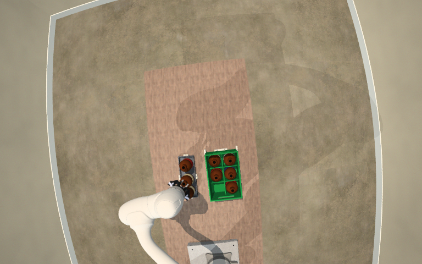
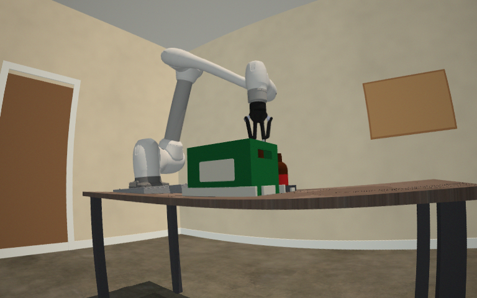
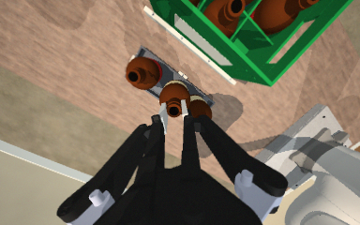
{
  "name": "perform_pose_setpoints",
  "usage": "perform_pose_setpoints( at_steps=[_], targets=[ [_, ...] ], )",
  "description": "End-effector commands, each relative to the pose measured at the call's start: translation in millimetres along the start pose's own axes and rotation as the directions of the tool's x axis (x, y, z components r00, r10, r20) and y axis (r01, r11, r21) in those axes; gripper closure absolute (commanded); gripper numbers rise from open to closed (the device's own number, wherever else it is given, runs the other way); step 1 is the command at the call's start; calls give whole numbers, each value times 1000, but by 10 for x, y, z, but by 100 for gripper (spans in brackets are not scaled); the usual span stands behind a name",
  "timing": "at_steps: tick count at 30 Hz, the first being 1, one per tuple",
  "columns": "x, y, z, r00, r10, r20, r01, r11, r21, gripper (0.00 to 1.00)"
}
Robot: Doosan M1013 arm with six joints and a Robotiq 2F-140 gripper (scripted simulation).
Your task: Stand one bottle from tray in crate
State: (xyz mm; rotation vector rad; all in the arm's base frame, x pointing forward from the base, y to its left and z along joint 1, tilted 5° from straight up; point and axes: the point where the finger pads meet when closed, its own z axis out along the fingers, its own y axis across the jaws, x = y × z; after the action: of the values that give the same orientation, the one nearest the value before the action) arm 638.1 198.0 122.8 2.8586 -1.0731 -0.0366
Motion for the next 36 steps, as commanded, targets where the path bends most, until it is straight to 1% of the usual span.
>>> perform_pose_setpoints(
  at_steps=[1, 25, 36],
  targets=[
    [15, -25, -76, 1000, 3, -2, -3, 1000, 9, 100],
    [21, -34, -154, 1000, 3, -2, -3, 1000, 9, 100],
    [28, -47, -263, 1000, 3, -2, -3, 1000, 9, 100]
  ],
)
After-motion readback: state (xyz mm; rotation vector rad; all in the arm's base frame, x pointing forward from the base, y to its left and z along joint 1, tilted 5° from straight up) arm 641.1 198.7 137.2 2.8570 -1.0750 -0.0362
